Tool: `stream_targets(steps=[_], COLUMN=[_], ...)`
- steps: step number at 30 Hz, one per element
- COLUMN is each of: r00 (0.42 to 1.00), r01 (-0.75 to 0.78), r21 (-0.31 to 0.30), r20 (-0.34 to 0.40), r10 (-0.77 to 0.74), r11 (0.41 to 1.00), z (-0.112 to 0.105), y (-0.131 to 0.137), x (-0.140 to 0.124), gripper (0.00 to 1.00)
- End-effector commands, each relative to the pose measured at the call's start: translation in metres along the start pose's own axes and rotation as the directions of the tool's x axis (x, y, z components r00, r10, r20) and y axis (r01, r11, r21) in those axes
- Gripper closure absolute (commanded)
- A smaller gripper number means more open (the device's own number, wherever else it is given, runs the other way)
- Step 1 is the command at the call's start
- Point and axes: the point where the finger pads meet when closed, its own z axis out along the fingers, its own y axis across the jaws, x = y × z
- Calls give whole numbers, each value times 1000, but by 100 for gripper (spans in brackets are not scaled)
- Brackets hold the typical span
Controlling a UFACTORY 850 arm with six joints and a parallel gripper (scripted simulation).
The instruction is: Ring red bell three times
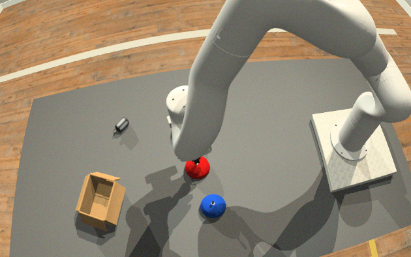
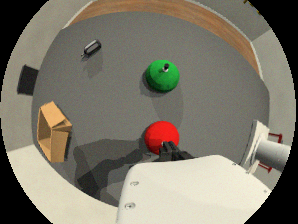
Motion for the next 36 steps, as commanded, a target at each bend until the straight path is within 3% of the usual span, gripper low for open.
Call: stream_targets(steps=[1,36], r00=[1000,1000], r01=[0,0], r21=[2,2], r20=[0,0], r10=[0,0], r11=[1000,1000], z=[-1,9], y=[-1,-1], x=[0,0], gripper=[100,100])
